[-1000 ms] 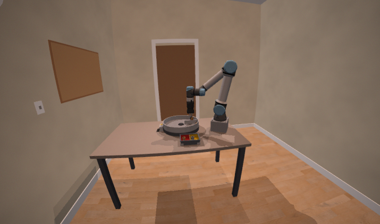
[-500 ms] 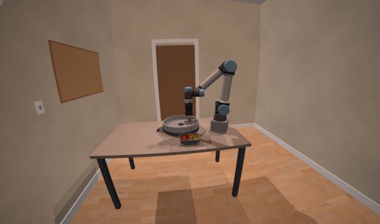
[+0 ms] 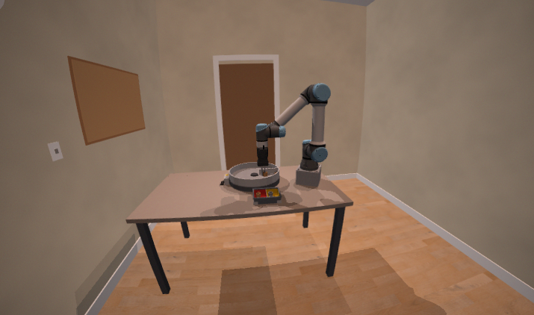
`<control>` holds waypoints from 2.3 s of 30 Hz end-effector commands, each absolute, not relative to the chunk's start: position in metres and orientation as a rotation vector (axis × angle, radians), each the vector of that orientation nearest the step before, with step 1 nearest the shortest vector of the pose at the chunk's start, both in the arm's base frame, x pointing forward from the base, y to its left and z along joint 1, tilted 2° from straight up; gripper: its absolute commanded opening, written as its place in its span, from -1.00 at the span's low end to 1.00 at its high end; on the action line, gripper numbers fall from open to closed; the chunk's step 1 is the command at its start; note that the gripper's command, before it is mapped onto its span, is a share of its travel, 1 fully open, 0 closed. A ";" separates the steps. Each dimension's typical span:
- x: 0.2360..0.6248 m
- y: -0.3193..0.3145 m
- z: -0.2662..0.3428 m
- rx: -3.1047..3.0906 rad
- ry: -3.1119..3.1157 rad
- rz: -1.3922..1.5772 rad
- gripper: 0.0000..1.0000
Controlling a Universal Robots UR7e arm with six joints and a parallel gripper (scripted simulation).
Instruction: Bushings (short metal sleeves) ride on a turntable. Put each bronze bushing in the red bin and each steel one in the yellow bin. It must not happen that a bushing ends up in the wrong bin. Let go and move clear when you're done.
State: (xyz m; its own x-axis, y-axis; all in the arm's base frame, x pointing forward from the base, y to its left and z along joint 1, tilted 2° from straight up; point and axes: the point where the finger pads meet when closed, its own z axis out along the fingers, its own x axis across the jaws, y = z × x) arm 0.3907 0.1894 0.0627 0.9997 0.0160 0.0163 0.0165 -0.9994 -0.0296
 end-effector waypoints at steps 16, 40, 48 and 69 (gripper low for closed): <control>0.419 0.267 0.065 -3.116 -0.022 -0.024 -1.00; 0.419 0.267 0.060 -3.115 -0.022 -0.025 -1.00; 0.419 0.268 0.040 -3.115 -0.022 -0.025 -1.00; 0.420 0.270 -0.020 -3.114 -0.022 -0.025 -1.00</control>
